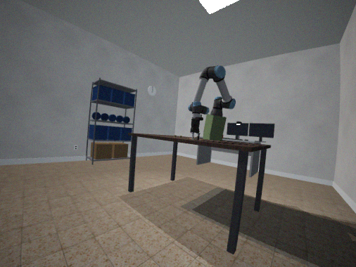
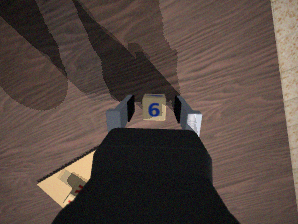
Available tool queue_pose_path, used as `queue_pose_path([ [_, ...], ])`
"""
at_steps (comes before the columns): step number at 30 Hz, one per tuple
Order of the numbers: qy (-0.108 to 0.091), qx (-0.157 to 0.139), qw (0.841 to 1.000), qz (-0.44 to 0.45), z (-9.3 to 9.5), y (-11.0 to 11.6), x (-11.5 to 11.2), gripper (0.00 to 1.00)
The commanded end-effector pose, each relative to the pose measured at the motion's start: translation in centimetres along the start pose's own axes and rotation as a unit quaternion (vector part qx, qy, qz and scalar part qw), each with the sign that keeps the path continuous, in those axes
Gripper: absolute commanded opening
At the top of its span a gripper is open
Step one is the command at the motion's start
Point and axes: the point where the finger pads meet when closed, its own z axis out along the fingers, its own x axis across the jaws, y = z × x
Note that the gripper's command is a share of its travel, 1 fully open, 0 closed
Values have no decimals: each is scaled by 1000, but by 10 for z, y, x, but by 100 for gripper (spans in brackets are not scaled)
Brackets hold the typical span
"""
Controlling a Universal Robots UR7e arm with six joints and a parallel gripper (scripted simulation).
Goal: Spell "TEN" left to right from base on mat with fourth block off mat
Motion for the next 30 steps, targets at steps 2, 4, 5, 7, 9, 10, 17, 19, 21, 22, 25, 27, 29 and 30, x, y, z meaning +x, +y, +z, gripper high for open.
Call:
queue_pose_path([
  [2, 1, 0, 1000, 0, -1, 0, 1, 100],
  [4, 1, 0, 1000, 0, -1, 0, 1, 100],
  [5, 1, 0, 1000, 0, -1, 0, 1, 100],
  [7, 1, 0, 1000, 0, -1, 0, 1, 100],
  [9, 1, 0, 1000, 0, -1, 0, 1, 100],
  [10, 1, 0, 1000, 0, -1, 0, 1, 100],
  [17, 1, 0, 1000, 0, -1, 0, 1, 100],
  [19, 1, 0, 1000, 0, -1, 0, 1, 100],
  [21, 1, 0, 1000, 0, -1, 0, 1, 100],
  [22, 1, 0, 1000, 0, -1, 0, 1, 100],
  [25, 1, 0, 1000, 0, -1, 0, 1, 100],
  [27, 1, 0, 1000, 0, -1, 0, 1, 79],
  [29, 1, 0, 1000, 0, -1, 0, 1, 79],
  [30, 1, 0, 1000, 0, -1, 0, 1, 79],
])
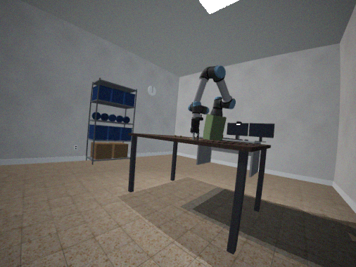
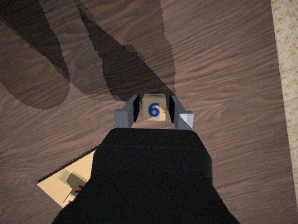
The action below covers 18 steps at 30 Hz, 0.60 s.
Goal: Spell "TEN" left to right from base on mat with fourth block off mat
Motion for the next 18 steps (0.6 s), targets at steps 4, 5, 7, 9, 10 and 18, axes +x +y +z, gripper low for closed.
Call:
queue_pose_path([
  [4, 1, 0, 1000, 0, -1, 0, 1, 79],
  [5, 1, 0, 1000, 0, -1, 0, 1, 79],
  [7, 1, 0, 1000, 0, -1, 0, 1, 79],
  [9, 1, 0, 1000, 0, -1, 0, 1, 79],
  [10, 1, 0, 1000, 0, -1, 0, 1, 79],
  [18, 1, 0, 1000, 0, -1, 0, 1, 49],
])
